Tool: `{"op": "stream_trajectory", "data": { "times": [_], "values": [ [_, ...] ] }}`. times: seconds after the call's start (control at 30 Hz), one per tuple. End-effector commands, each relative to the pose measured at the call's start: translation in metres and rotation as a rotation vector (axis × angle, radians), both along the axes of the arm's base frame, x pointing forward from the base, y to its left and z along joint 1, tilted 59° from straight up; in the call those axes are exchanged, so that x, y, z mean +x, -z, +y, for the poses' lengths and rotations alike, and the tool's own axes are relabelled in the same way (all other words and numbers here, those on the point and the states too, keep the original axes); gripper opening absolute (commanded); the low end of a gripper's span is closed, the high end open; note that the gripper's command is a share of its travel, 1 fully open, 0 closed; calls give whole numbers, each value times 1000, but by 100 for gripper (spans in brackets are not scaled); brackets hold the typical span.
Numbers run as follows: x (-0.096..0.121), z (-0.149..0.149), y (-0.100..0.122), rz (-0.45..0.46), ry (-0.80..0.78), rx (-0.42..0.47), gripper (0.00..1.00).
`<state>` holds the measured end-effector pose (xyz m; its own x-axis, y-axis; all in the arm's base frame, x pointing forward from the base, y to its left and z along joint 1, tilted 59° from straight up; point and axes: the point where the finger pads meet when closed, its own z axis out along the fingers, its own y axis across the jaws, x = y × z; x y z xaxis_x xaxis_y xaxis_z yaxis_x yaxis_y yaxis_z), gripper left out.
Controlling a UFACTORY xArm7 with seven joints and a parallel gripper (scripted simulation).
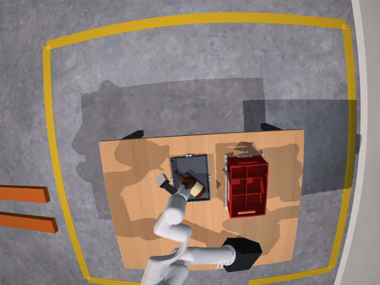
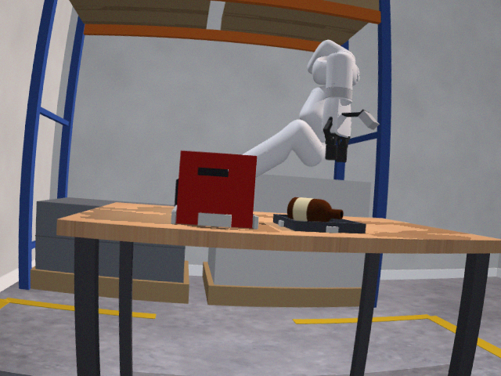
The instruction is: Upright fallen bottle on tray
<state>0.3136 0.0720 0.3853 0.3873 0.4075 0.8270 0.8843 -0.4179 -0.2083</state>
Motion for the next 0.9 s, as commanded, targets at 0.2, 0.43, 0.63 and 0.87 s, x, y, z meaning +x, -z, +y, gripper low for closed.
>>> {"op": "stream_trajectory", "data": {
  "times": [0.2,0.43,0.63,0.87],
  "values": [
    [1,0,-1,-3,3,1,65],
    [3,6,3,-3,3,1,65],
    [7,18,11,-3,3,1,65],
    [11,30,19,-3,3,1,65]
  ]
}}
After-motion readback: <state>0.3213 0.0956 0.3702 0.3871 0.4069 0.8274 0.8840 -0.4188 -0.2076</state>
